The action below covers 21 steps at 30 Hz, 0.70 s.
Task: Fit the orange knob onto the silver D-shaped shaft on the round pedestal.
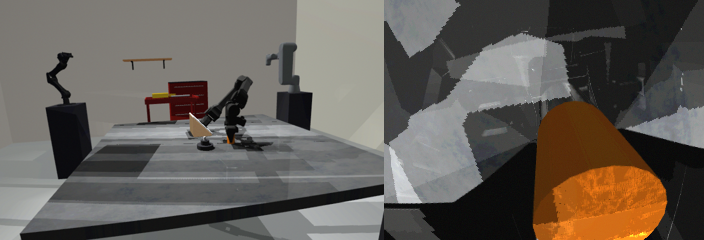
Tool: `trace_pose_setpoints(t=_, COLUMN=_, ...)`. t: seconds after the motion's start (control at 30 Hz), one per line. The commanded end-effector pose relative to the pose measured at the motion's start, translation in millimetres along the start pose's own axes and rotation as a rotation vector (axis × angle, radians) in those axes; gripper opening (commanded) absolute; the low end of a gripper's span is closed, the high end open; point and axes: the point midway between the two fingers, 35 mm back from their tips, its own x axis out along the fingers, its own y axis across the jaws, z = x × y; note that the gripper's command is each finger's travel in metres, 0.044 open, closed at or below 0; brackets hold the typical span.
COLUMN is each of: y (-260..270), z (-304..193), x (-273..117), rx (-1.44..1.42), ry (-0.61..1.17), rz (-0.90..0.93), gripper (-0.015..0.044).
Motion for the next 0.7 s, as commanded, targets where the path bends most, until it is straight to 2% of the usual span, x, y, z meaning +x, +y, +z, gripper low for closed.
trace_pose_setpoints(t=0.0, y=0, z=0, x=0, rx=0.0, ry=0.0, rz=0.0, gripper=0.024)
trace_pose_setpoints(t=0.47, y=0, z=0, x=0, rx=0.0, ry=0.0, rz=0.0, gripper=0.024)
trace_pose_setpoints(t=0.53, y=-2, z=0, x=-10, rx=0.001, ry=0.002, rz=-0.001, gripper=0.0293)
trace_pose_setpoints(t=0.67, y=-2, z=-1, x=-71, rx=0.006, ry=0.002, rz=-0.003, gripper=0.0398)
